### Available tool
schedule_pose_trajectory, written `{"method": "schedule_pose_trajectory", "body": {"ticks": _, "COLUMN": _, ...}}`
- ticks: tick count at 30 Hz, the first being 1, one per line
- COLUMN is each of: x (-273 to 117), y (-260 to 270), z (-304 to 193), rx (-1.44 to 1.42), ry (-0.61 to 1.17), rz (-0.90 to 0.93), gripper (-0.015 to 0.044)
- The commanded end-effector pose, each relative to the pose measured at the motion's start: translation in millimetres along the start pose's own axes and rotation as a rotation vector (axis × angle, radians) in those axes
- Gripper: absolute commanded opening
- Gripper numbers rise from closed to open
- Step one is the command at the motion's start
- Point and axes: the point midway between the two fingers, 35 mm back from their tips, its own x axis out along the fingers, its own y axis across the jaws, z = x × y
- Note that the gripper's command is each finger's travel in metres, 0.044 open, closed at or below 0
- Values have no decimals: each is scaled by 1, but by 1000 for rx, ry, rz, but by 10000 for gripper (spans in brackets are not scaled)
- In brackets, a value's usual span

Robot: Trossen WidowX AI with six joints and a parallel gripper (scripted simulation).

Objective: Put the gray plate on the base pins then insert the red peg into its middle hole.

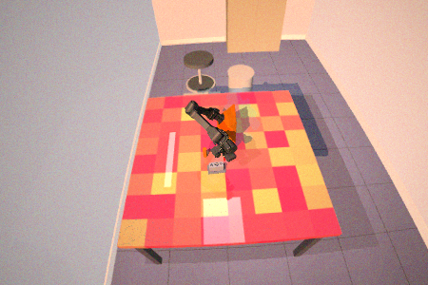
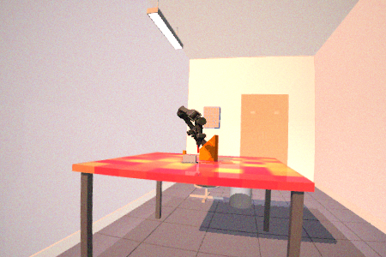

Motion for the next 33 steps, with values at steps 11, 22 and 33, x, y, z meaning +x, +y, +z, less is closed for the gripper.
{"method": "schedule_pose_trajectory", "body": {"ticks": 11, "x": -1, "y": -6, "z": 48, "rx": 8, "ry": -18, "rz": -1, "gripper": 0}}
{"method": "schedule_pose_trajectory", "body": {"ticks": 22, "x": 0, "y": -9, "z": 60, "rx": 10, "ry": -23, "rz": -5, "gripper": 0}}
{"method": "schedule_pose_trajectory", "body": {"ticks": 33, "x": 0, "y": -9, "z": 60, "rx": 10, "ry": -23, "rz": -5, "gripper": 0}}
